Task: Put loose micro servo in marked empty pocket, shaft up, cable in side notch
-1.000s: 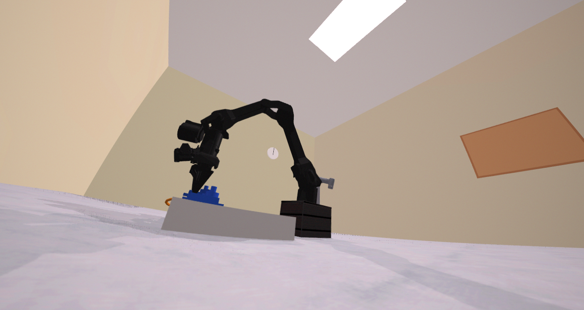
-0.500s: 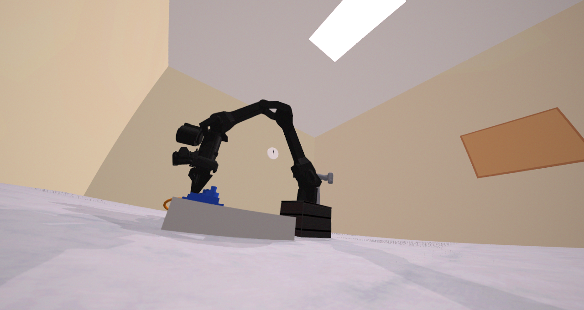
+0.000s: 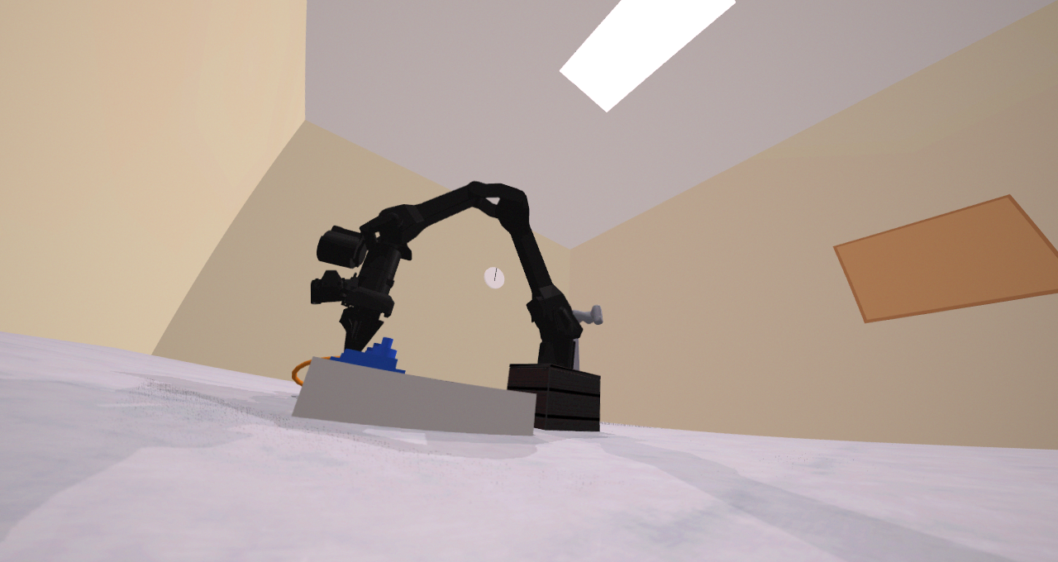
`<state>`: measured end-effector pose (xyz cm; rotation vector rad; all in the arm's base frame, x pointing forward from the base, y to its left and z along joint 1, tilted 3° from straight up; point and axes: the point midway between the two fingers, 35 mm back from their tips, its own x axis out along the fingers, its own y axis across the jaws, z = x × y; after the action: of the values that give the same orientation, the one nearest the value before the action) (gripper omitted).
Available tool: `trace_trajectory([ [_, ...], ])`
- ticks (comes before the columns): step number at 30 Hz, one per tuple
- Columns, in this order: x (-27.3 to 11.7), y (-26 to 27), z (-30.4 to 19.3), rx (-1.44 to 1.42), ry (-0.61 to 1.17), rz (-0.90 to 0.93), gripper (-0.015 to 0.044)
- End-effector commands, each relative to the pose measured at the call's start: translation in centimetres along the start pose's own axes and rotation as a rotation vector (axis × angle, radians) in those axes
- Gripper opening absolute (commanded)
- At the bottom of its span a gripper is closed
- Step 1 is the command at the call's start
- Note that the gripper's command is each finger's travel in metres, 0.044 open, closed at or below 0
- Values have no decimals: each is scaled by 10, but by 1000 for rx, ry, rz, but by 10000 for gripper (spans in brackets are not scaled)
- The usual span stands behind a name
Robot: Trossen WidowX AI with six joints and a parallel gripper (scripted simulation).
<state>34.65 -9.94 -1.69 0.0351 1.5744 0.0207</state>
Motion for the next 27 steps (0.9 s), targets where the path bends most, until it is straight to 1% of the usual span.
trace_trajectory([
  [1, 0, 0, 0, 4, 0, 0, 187],
  [5, -7, 0, 0, 4, 0, 0, 187],
  [8, -32, 0, -1, 4, 0, 0, 187],
  [15, -35, 0, 0, 4, 0, 0, 187],
  [16, -34, 0, -2, 2, -6, -2, 214],
  [19, -46, -2, -16, 1, -3, -3, 292],
  [24, -75, -3, -61, 2, -1, -1, 424],
  [25, -81, -3, -71, 2, 1, -1, 440],
  [27, -91, -2, -93, 4, 5, -1, 440],
])
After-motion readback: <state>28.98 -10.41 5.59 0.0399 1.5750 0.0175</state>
